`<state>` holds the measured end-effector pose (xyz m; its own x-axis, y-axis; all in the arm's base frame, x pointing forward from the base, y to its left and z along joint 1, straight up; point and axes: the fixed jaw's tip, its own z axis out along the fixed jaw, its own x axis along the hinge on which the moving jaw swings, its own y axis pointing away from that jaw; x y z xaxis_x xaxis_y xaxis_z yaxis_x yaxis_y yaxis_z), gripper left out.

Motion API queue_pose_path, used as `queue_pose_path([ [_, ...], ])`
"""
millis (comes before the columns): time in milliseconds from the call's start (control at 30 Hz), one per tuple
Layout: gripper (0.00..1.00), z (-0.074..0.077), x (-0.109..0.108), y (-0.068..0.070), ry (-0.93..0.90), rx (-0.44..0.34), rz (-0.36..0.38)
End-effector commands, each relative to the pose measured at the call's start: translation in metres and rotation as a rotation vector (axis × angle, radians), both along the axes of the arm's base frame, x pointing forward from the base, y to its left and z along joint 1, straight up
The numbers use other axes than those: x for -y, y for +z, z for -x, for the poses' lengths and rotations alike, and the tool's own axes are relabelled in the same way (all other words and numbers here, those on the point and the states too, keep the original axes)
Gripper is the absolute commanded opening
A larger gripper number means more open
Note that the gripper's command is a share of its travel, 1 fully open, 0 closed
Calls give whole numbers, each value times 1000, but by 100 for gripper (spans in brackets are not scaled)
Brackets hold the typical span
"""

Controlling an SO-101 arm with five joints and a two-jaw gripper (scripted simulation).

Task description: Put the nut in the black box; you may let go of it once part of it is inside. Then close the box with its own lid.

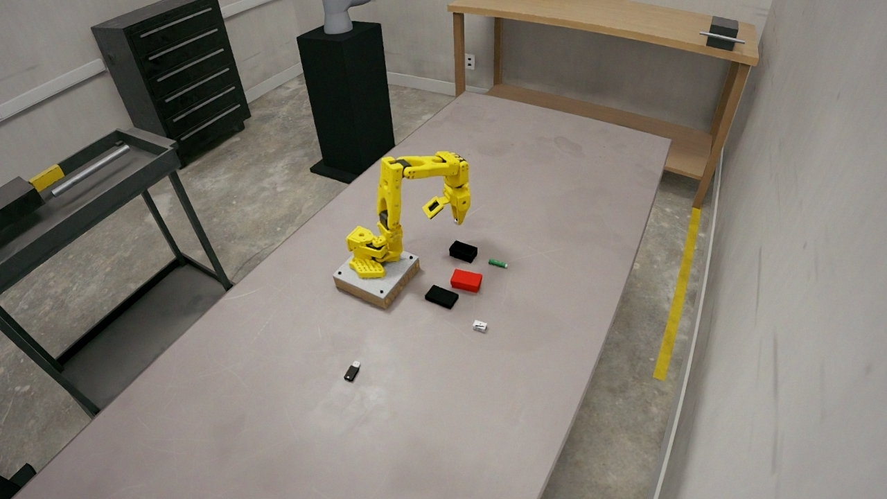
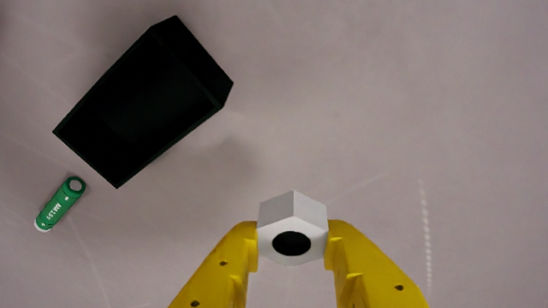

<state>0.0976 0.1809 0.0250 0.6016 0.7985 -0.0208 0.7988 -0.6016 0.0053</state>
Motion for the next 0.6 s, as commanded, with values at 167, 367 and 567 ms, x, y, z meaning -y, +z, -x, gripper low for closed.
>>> queue_pose_path([
  [167, 7, -5, 9, 2, -415, 13, -19],
  [367, 7, -6, 12, 2, -603, 14, -18],
  [567, 7, -7, 17, 2, -884, 17, -17],
])
